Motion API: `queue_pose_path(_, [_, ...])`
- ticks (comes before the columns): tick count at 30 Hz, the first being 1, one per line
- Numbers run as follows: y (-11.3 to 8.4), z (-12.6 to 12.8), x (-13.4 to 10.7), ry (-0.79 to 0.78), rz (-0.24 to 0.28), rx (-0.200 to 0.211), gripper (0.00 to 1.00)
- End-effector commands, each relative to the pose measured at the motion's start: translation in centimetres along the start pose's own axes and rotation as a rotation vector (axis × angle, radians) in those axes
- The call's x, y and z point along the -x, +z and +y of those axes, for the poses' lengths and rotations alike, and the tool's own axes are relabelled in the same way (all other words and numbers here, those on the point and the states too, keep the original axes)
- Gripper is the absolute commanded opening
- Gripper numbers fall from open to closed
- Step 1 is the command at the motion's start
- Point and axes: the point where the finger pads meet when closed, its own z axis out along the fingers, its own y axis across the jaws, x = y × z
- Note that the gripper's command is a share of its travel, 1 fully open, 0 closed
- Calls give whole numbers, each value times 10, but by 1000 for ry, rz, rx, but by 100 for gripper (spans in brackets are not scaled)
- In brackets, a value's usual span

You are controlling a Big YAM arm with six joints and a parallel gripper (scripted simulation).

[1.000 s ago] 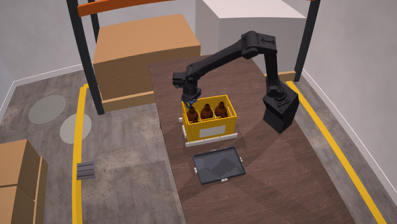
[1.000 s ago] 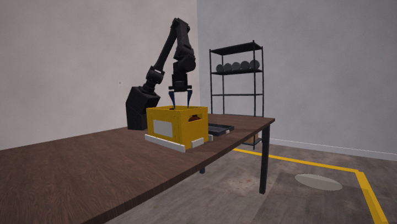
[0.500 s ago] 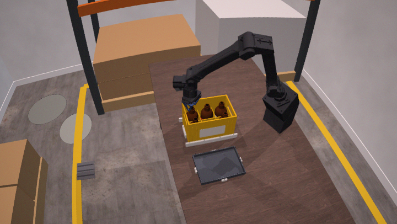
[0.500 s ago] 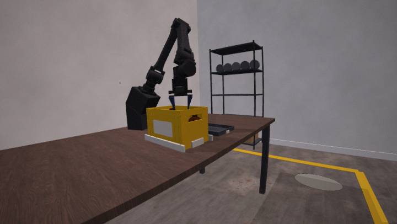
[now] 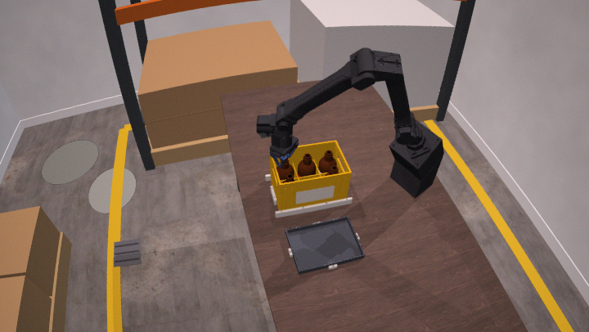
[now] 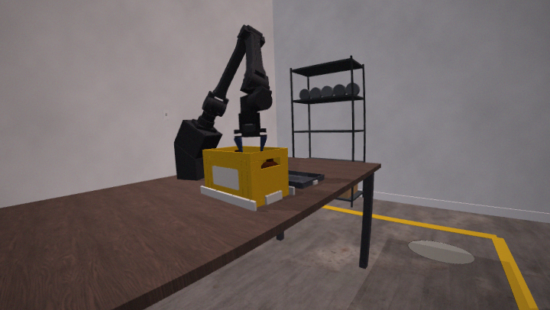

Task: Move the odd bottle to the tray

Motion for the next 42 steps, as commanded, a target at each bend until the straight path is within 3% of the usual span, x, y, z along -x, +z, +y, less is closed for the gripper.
queue_pose_path(1, [18,-2,-7,3,24,-9,61])
queue_pose_path(42, [18,-1,-5,1,21,-7,61])
